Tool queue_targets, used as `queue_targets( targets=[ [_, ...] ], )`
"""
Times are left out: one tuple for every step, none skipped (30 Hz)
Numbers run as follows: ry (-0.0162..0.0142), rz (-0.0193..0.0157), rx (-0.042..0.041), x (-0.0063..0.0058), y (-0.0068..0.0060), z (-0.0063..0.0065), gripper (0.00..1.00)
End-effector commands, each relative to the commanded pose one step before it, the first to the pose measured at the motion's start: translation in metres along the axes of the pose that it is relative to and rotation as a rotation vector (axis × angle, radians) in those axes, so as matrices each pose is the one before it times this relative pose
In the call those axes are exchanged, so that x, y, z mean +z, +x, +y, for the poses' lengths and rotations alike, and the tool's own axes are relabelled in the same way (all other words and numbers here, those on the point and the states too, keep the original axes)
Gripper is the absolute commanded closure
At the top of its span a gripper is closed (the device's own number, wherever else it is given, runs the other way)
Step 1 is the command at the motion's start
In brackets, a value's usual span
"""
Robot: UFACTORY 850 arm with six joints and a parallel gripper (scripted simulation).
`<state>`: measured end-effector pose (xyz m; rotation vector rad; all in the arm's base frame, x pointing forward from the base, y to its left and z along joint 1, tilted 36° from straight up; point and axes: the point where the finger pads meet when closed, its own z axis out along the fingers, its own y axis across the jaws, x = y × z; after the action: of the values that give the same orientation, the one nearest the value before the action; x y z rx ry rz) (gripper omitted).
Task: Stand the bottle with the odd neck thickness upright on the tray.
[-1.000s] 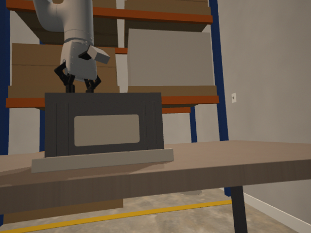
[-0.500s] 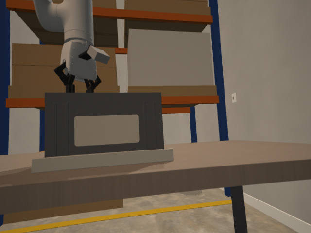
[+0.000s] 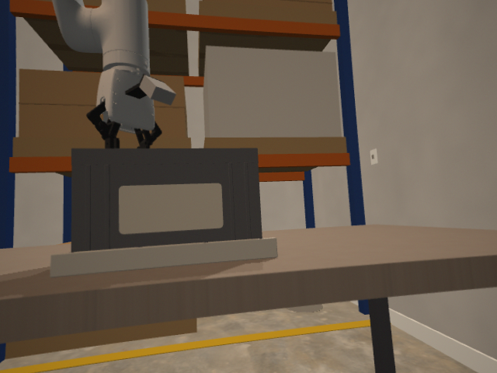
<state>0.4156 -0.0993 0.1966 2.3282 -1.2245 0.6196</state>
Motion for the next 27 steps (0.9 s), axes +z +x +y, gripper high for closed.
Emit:
queue_targets(
  targets=[
    [0.00098,0.00064,0.00038,0.00297,0.00035,-0.00044,0.35],
    [0.00000,-0.00002,0.00000,0.00102,-0.00001,0.00000,0.35],
    [0.00000,0.00001,0.00000,0.00107,0.00000,0.00000,0.35],
    [0.00000,0.00001,0.00000,0.00111,0.00000,0.00000,0.35],
    [0.00000,0.00000,0.00000,0.00116,0.00000,0.00000,0.35],
    [0.00001,-0.00002,0.00000,0.00120,-0.00001,0.00000,0.35],
    [0.00000,0.00001,0.00000,0.00122,0.00000,0.00000,0.35],
    [0.00000,0.00001,0.00000,0.00125,0.00000,0.00000,0.35],
    [0.00000,-0.00001,0.00000,0.00127,0.00000,0.00000,0.35],
    [0.00001,-0.00003,0.00000,0.00129,-0.00001,0.00000,0.35],
    [-0.00001,0.00003,0.00000,0.00129,0.00001,0.00000,0.35],
    [0.00000,0.00000,0.00000,0.00000,0.00000,0.00000,0.35],
    [0.00000,0.00000,0.00000,0.00000,0.00000,0.00000,0.35],
    [0.00000,0.00001,0.00000,0.00129,0.00000,0.00000,0.35],
    [0.00000,-0.00002,0.00000,0.00130,-0.00001,0.00000,0.35],
    [0.00000,0.00000,0.00000,0.00129,0.00000,0.00000,0.35],
    [0.00000,0.00002,0.00000,0.00127,0.00001,0.00000,0.35],
    [0.00000,0.00000,0.00000,0.00125,0.00000,0.00000,0.35],
    [0.00001,-0.00002,0.00000,0.00123,-0.00001,0.00000,0.35],
    [0.00000,0.00001,0.00000,0.00120,0.00000,0.00000,0.35],
    [0.00000,0.00001,0.00000,0.00116,0.00000,0.00000,0.35],
    [0.00000,0.00000,0.00000,0.00113,0.00000,0.00000,0.35],
    [0.00001,-0.00002,0.00000,0.00108,-0.00001,0.00000,0.35],
    [0.00000,0.00001,0.00000,0.00103,0.00000,0.00000,0.35],
    [0.00000,0.00001,0.00000,0.00098,0.00000,0.00000,0.35],
    [0.00000,0.00000,0.00000,0.00093,0.00000,0.00000,0.35],
    [0.00000,-0.00001,0.00000,0.00087,0.00000,0.00000,0.35]
  ],
)
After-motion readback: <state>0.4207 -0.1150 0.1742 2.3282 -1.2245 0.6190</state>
